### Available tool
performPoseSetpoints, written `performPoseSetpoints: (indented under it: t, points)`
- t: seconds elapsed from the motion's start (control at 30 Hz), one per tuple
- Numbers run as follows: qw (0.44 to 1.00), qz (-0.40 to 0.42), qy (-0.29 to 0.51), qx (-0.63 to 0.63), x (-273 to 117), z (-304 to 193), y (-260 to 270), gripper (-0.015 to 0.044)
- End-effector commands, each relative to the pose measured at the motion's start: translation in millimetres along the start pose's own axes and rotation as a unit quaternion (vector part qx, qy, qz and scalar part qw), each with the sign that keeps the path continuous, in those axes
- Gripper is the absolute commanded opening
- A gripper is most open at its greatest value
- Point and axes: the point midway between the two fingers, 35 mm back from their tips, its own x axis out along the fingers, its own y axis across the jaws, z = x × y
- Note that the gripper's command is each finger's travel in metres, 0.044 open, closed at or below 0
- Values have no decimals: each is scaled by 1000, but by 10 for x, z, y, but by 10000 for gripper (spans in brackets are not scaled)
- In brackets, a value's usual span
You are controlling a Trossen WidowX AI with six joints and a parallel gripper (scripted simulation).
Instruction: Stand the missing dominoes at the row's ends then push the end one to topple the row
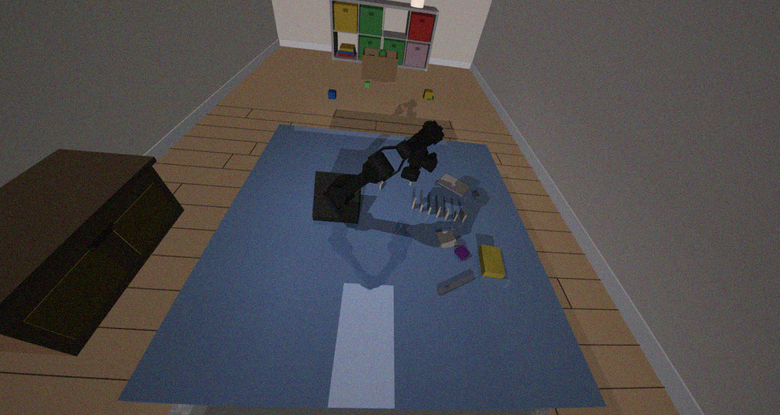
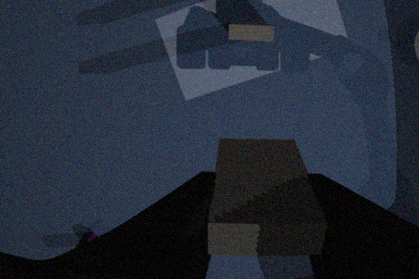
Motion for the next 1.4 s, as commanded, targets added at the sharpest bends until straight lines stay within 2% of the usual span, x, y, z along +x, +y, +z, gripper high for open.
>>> performPoseSetpoints:
  t: [0.0,0.77,1.2,1.37]
  points:
    - [1000,-1,3,4,125,1,22,107]
    - [1000,-4,1,4,1282,-13,-9,107]
    - [1000,-4,1,4,1313,-18,-16,107]
    - [1000,-4,1,4,1313,-18,-16,238]
